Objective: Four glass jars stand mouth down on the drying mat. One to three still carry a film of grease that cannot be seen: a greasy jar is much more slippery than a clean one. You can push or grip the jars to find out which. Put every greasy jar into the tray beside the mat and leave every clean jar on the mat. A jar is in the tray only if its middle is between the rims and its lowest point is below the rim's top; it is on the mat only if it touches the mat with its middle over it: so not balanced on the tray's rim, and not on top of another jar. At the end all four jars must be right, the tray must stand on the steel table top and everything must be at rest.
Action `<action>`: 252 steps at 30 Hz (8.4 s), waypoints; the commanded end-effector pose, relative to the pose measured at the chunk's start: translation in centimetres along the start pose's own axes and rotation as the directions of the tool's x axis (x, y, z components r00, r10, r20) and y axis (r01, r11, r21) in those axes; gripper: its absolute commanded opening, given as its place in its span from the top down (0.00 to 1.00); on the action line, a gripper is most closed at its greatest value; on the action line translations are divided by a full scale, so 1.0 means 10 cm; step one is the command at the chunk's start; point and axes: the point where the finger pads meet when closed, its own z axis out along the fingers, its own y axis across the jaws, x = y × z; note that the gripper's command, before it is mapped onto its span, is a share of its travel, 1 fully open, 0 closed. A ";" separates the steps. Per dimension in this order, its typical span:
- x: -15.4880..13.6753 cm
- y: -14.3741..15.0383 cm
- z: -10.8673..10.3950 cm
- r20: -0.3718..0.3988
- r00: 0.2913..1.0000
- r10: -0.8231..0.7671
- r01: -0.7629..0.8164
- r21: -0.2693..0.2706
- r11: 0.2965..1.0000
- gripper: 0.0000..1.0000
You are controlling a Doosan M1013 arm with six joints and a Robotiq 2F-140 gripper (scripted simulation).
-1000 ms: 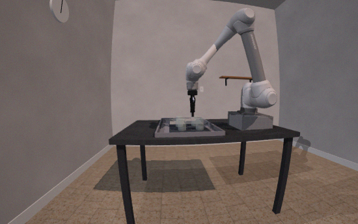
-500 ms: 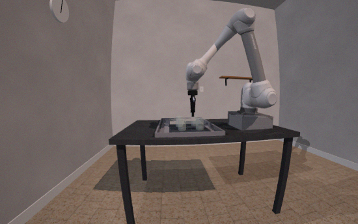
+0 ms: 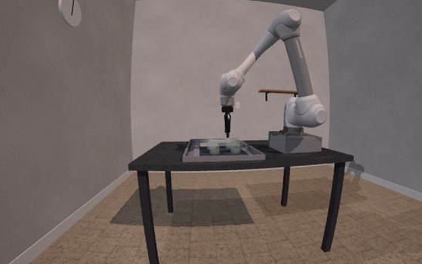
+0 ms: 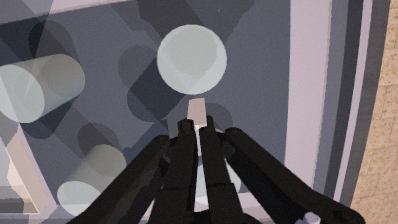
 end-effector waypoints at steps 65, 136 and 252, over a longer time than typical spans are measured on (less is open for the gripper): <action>0.08 0.00 0.00 0.000 1.000 0.000 0.000 0.000 1.000 1.00; 0.16 0.00 -0.05 0.000 1.000 0.000 0.000 0.000 1.000 1.00; -0.07 0.00 0.00 0.000 1.000 0.000 0.000 0.000 1.000 0.00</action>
